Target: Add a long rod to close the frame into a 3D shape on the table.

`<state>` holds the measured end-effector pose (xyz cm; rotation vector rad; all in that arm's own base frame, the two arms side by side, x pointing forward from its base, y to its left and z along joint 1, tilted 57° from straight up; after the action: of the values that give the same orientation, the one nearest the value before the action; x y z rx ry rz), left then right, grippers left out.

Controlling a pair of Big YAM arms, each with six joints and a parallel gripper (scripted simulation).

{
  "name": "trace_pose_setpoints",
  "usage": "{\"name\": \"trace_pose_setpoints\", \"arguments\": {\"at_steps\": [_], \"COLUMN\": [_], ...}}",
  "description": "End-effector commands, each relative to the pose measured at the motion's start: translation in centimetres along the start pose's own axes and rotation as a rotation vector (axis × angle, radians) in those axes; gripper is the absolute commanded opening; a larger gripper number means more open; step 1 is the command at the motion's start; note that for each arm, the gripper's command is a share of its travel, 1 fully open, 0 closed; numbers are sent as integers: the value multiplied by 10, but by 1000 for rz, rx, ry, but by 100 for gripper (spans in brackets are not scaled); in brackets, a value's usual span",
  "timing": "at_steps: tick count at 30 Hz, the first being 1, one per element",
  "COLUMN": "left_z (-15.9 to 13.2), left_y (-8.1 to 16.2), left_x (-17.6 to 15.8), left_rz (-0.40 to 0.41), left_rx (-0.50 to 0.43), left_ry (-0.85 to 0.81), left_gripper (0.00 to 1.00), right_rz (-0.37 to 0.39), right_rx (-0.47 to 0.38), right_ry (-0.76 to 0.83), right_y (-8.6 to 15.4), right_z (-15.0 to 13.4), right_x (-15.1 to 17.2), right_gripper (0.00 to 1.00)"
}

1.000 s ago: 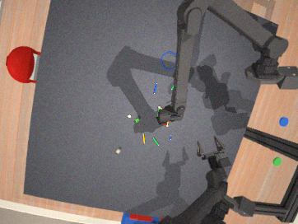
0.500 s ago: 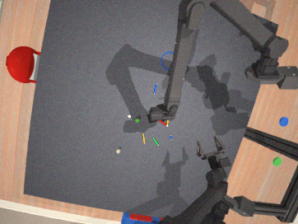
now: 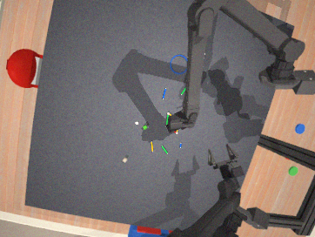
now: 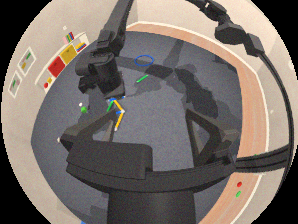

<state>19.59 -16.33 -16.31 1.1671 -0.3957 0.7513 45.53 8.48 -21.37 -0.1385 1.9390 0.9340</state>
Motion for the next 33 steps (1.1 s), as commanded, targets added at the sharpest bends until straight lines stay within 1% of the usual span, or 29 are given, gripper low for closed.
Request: {"name": "trace_pose_setpoints", "arguments": {"at_steps": [1, 3, 5, 8, 11, 14, 15, 16, 17, 18, 20, 21, 22, 23, 24, 26, 29, 33], "left_z": [6, 6, 6, 6, 6, 6, 6, 6, 6, 6, 6, 6, 6, 6, 6, 6, 6, 6], "left_y": [0, 0, 0, 0, 0, 0, 0, 0, 0, 0, 0, 0, 0, 0, 0, 0, 0, 0], "left_x": [1, 1, 1, 1, 1, 1, 1, 1, 1, 1, 1, 1, 1, 1, 1, 1, 1, 1], "left_rz": [9, 9, 9, 9, 9, 9, 9, 9, 9, 9, 9, 9, 9, 9, 9, 9, 9, 9], "left_rx": [-18, -18, -18, -18, -18, -18, -18, -18, -18, -18, -18, -18, -18, -18, -18, -18, -18, -18], "left_ry": [13, 13, 13, 13, 13, 13, 13, 13, 13, 13, 13, 13, 13, 13, 13, 13, 13, 13], "left_gripper": [100, 100, 100, 100, 100, 100, 100, 100, 100, 100, 100, 100, 100, 100, 100, 100, 100, 100], "right_rz": [-12, -12, -25, -44, -69, -67, -70, -67, -71, -70, -70, -79, -73, -74, -81, -83, -99, -107], "right_rx": [-32, -32, -71, -132, -211, -225, -231, -241, -251, -268, -268, -282, -298, -325, -340, -392, -434, -493], "right_ry": [66, 66, 112, 198, 282, 255, 274, 250, 275, 264, 264, 271, 273, 265, 295, 283, 336, 363], "right_y": [-8, -8, -7, -10, -13, -12, -12, -12, -13, -13, -13, -11, -13, -14, -14, -14, -15, -16], "right_z": [-5, -5, -6, -13, -20, -21, -21, -22, -22, -23, -23, -22, -25, -26, -27, -29, -32, -34], "right_x": [-9, -9, -11, -5, -2, -1, -1, -1, -1, 0, 0, -5, 1, 2, 1, 2, 1, 2], "right_gripper": [0, 0, 0, 0, 0, 0, 0, 0, 0, 0, 0, 0, 0, 0, 0, 0, 0, 0]}}
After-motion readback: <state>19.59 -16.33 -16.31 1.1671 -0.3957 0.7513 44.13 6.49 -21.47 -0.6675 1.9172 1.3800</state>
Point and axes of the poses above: on each arm, the point where the finger pads meet when closed, its own y axis back along the fingers, its own x axis across the jaws, z = x × y, the point moved 4 cm from there along y, back along the fingers, and after that the axes turned 12 degrees about y, right-handed, at the moved point
